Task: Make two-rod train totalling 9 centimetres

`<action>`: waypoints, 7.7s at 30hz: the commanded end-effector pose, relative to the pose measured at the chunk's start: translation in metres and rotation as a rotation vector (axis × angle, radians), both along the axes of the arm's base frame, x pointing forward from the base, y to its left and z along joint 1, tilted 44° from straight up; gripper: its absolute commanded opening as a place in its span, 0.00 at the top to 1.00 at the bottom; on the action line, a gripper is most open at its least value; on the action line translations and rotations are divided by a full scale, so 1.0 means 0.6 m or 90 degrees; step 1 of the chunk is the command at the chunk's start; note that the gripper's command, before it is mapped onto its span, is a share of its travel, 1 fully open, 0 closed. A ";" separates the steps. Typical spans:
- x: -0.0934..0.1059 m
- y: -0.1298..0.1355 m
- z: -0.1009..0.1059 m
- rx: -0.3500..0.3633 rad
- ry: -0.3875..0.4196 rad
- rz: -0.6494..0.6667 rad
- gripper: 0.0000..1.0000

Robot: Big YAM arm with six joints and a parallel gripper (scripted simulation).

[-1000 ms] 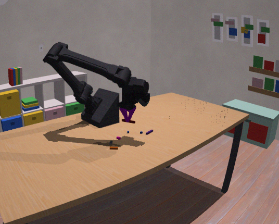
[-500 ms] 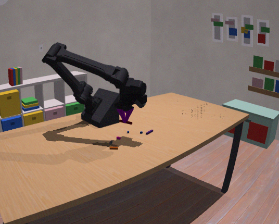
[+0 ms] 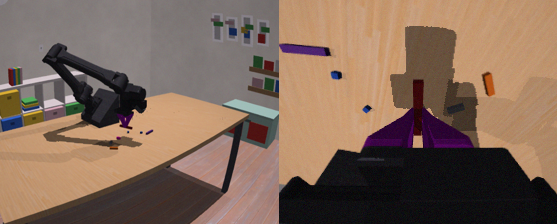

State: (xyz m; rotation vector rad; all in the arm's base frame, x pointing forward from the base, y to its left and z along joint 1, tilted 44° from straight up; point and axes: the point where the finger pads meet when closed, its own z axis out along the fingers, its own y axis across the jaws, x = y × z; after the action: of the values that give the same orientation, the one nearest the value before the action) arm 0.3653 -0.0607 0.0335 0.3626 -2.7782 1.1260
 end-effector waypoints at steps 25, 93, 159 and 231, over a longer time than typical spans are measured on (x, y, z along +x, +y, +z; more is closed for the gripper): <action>0.017 -0.067 -0.059 0.000 -0.014 0.014 0.96; 0.026 -0.057 -0.065 0.001 -0.013 0.021 0.96; 0.035 -0.053 -0.064 0.001 -0.017 0.021 0.96; 0.014 -0.083 -0.083 0.000 -0.004 0.008 0.96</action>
State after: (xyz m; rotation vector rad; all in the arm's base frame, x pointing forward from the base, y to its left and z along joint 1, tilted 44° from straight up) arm 0.3688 -0.1079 -0.0169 0.3816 -2.7758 1.1217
